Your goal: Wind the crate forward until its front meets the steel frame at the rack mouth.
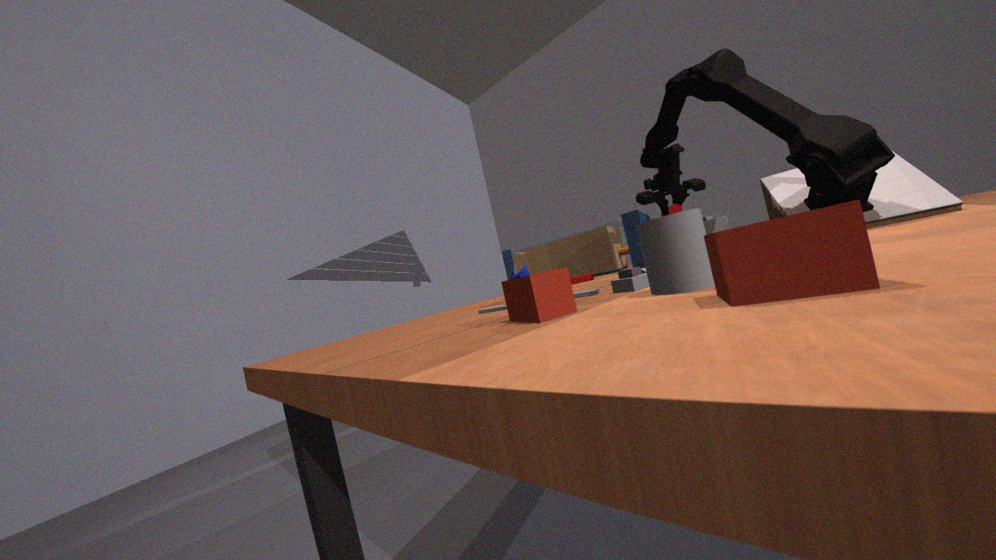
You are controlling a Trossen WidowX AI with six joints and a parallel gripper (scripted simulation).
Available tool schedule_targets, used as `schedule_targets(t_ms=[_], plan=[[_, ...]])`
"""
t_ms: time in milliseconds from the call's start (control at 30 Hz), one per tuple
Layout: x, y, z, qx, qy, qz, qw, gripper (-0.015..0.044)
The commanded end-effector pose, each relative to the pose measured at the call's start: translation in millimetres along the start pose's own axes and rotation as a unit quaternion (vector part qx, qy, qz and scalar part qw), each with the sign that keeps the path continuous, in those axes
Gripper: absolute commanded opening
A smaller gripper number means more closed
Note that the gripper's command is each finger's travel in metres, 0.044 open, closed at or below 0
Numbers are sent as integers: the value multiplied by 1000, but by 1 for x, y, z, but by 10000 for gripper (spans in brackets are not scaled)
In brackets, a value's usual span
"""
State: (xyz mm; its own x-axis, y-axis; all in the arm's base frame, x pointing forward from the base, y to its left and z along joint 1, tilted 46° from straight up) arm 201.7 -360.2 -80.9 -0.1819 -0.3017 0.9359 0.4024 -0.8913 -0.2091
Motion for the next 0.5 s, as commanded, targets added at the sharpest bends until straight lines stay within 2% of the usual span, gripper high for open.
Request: schedule_targets(t_ms=[0,467], plan=[[1,-10,20,7,16,14,1000,0],[6,-18,32,7,17,15,1000,0]])
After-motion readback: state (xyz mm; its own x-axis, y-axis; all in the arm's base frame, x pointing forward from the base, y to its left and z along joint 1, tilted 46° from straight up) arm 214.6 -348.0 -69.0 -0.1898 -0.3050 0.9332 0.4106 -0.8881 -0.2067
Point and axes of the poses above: the point midway between the two fingers, 35 mm back from their tips, its own x axis back along the fingers, its own z axis across the jaws, y = z × x, the point moved 7 cm from there along x, back along the fingers, and after that the axes turned 8 degrees about x, right-handed, at the moved point
